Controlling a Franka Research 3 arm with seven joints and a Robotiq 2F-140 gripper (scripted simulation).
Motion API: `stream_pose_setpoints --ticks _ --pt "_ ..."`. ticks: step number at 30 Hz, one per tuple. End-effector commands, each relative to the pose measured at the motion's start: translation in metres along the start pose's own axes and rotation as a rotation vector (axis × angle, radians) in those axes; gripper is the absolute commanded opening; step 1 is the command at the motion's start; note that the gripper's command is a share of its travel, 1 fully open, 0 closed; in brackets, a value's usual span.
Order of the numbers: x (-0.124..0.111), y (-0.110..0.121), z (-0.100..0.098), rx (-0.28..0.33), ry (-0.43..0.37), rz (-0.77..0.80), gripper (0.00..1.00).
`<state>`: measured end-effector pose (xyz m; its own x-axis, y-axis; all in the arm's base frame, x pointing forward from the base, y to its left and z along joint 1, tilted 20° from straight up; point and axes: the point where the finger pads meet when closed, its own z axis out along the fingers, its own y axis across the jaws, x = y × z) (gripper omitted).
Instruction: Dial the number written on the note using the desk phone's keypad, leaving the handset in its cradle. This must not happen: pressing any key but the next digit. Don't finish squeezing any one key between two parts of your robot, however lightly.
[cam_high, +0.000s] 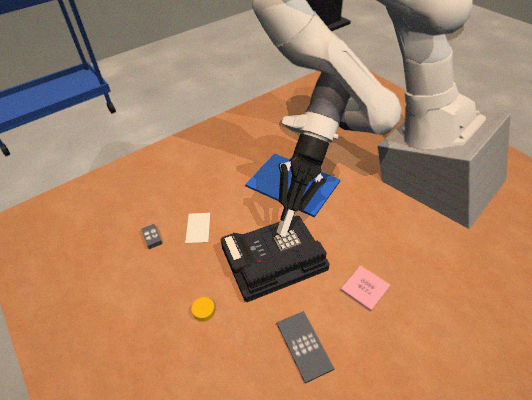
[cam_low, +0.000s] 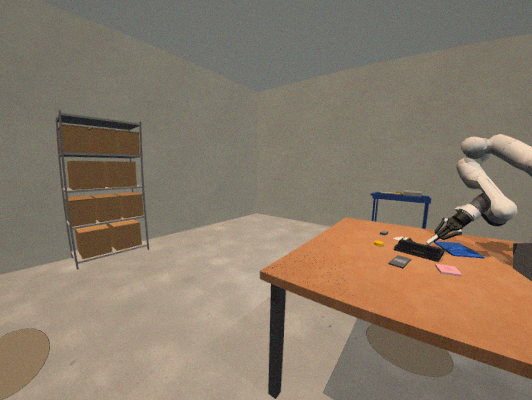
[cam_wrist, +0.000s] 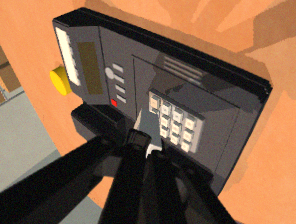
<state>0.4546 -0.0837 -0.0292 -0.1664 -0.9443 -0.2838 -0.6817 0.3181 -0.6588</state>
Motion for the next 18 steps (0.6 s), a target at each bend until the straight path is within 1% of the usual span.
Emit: stream_pose_setpoints --ticks 1,18 --pt "0.0027 0.0025 0.0016 -0.004 0.001 0.004 0.0" --pt "0.005 0.0044 0.0044 -0.004 0.001 0.004 0.0"
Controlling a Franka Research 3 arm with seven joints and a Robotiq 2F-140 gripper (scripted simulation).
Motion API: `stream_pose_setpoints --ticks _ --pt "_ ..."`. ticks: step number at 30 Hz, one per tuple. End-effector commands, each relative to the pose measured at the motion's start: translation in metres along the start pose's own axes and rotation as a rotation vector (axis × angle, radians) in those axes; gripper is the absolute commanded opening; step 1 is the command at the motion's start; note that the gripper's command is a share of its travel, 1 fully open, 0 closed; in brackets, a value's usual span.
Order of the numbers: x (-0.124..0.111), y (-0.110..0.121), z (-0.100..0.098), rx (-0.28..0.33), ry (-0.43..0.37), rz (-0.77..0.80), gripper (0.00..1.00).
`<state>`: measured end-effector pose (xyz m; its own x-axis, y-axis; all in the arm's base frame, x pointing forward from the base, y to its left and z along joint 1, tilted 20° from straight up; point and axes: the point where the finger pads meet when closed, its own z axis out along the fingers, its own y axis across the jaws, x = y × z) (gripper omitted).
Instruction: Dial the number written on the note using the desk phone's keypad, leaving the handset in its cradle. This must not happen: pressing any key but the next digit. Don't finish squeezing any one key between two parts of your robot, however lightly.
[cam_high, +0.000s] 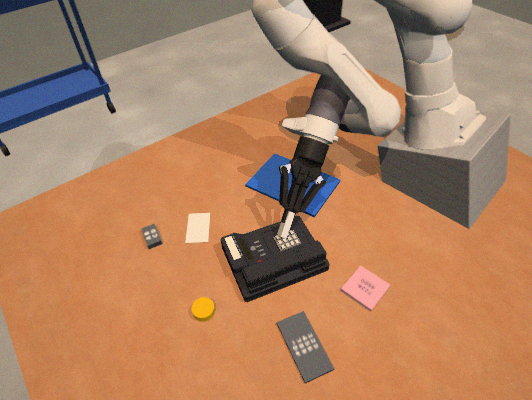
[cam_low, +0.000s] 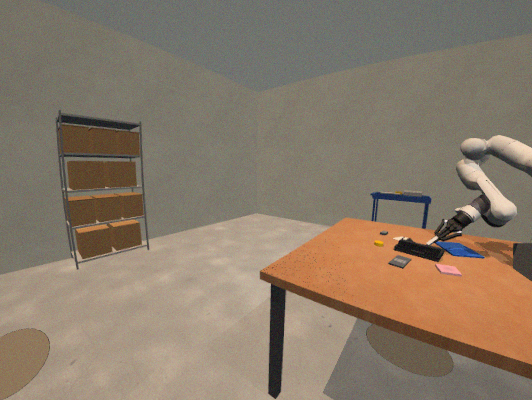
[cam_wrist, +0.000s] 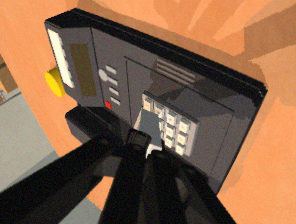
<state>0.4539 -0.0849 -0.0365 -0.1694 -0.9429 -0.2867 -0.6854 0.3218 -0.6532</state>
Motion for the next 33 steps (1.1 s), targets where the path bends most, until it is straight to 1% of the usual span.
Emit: stream_pose_setpoints --ticks 1,33 --pt "0.0017 -0.0004 0.0 0.003 0.001 0.0 0.0" --pt "0.0037 0.0013 0.0023 0.003 0.001 0.0 0.0"
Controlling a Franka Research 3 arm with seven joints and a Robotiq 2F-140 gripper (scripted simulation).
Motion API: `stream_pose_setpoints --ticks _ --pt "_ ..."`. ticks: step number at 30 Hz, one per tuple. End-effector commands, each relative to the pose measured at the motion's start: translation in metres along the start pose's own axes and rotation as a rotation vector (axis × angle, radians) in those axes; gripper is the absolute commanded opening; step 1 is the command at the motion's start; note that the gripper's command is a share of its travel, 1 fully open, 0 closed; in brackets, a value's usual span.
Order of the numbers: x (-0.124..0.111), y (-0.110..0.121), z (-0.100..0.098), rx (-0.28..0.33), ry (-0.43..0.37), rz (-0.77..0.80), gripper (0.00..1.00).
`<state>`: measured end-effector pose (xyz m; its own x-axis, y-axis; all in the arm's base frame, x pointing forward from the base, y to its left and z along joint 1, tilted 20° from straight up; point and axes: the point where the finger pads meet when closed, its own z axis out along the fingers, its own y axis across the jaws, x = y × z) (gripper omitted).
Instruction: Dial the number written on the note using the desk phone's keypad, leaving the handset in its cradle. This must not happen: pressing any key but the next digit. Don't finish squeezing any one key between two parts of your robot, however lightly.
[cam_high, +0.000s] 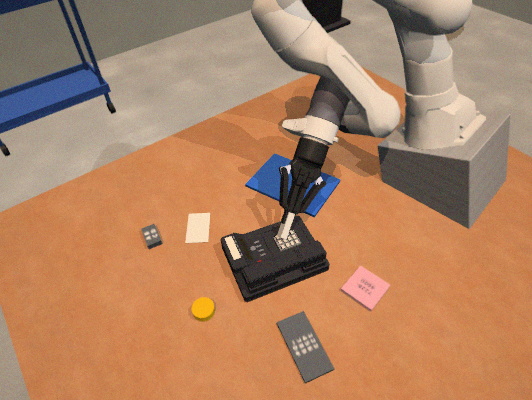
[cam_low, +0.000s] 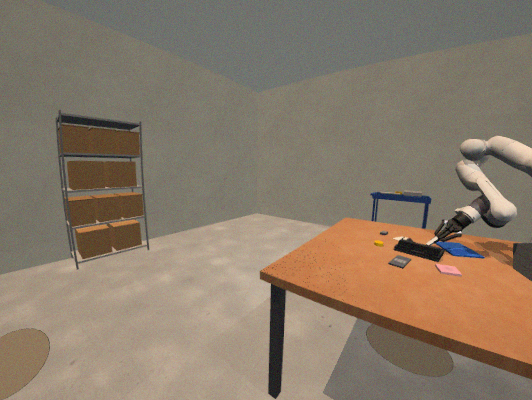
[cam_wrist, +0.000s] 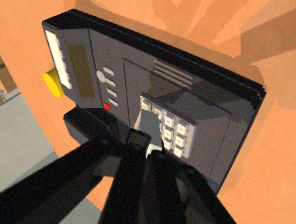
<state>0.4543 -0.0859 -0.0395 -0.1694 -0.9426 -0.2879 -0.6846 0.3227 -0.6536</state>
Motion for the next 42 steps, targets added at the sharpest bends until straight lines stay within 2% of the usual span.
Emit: stream_pose_setpoints --ticks 1,25,33,42 --pt "0.002 0.0 0.0 0.002 0.002 -0.001 0.0" --pt "-0.005 -0.005 -0.008 0.002 0.002 -0.001 0.0" --pt "-0.014 0.013 -0.013 0.002 0.002 -0.001 0.0" --pt "-0.017 0.019 -0.015 0.002 0.002 -0.001 0.0"
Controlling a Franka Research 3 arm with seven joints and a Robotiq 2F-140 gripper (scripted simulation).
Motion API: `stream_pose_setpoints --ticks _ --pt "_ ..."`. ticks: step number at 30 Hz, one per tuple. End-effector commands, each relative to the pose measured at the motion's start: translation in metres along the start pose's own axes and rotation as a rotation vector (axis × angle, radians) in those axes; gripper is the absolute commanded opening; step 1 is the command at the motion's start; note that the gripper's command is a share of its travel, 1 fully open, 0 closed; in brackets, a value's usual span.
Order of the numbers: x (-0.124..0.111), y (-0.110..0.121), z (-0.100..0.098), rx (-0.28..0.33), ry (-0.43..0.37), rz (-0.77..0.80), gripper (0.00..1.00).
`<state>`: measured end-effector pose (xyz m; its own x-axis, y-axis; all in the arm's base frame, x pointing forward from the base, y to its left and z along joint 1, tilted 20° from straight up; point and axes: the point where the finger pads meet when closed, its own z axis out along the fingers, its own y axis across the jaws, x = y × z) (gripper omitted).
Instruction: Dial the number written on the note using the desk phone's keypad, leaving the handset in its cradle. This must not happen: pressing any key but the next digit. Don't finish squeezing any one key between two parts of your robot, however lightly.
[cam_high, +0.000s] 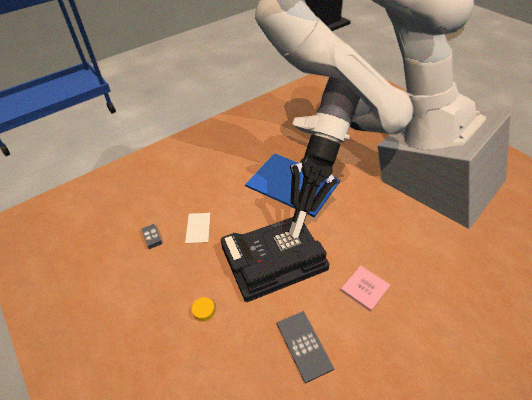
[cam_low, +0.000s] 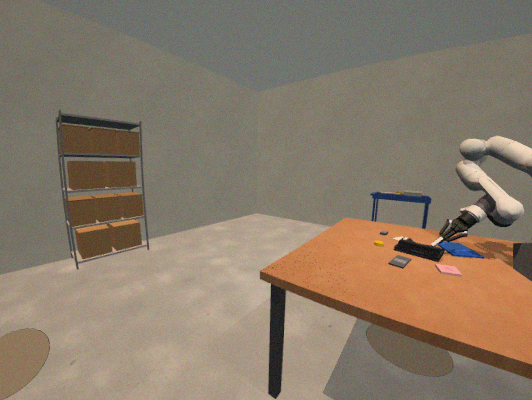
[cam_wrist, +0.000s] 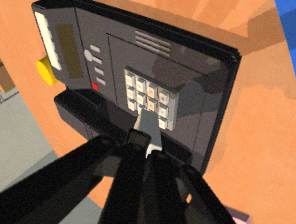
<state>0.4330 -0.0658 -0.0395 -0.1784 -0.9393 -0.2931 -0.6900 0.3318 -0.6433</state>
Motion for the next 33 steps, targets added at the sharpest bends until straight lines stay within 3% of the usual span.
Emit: stream_pose_setpoints --ticks 1,33 --pt "-0.002 -0.0011 -0.0014 0.012 -0.001 -0.012 0.0" --pt "0.0022 0.0036 0.0038 0.012 -0.001 -0.012 0.0"
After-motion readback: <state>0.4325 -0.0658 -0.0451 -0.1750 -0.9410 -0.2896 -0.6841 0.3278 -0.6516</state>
